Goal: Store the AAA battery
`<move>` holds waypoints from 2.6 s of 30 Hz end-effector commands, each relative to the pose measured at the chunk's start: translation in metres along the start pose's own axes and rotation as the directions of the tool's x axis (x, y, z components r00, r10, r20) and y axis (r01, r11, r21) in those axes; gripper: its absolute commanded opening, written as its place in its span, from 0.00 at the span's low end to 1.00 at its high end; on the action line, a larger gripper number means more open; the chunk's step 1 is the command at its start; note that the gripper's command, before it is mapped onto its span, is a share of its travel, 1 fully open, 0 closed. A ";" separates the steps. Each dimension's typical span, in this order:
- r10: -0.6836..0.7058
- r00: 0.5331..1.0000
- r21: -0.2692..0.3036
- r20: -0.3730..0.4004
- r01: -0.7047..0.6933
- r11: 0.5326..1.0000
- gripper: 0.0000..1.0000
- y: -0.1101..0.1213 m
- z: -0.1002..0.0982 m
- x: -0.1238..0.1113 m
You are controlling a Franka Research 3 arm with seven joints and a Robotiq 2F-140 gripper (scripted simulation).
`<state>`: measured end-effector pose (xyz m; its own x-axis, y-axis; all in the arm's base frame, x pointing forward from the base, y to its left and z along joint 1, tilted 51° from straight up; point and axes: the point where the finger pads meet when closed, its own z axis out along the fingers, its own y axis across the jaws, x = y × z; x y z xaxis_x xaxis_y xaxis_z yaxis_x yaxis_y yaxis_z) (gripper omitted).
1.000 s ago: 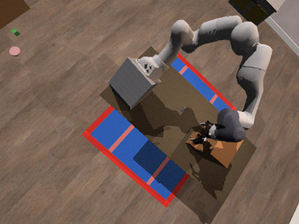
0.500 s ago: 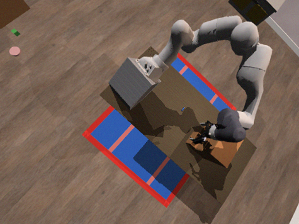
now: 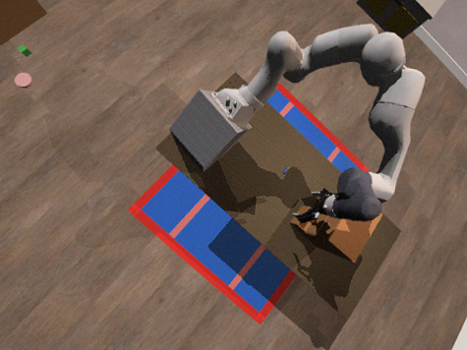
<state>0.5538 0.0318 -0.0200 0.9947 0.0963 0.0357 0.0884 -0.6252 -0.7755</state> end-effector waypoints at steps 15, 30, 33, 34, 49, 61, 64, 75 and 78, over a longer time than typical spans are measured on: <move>0.475 0.880 -0.004 0.005 -0.475 0.880 1.00 0.003 0.000 -0.020; 0.776 0.630 -0.008 0.004 -0.776 0.630 1.00 0.007 -0.001 -0.040; 0.776 0.630 -0.008 0.004 -0.776 0.630 1.00 0.007 -0.001 -0.040; 0.847 0.532 -0.009 0.003 -0.847 0.532 1.00 0.009 -0.001 -0.048; 0.973 0.232 -0.011 0.000 -0.973 0.232 1.00 0.011 -0.002 -0.063; 0.998 -0.061 -0.011 -0.003 -0.998 -0.061 1.00 0.013 -0.002 -0.080; 0.997 -0.074 -0.011 -0.003 -0.997 -0.074 1.00 0.013 -0.002 -0.080; 0.931 -0.365 -0.009 -0.006 -0.931 -0.365 1.00 0.014 -0.003 -0.095; 0.931 -0.365 -0.009 -0.006 -0.931 -0.365 1.00 0.014 -0.003 -0.095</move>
<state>0.4613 0.0090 -0.0337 -0.1318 -0.6360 -0.7603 -0.9898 0.0427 0.1358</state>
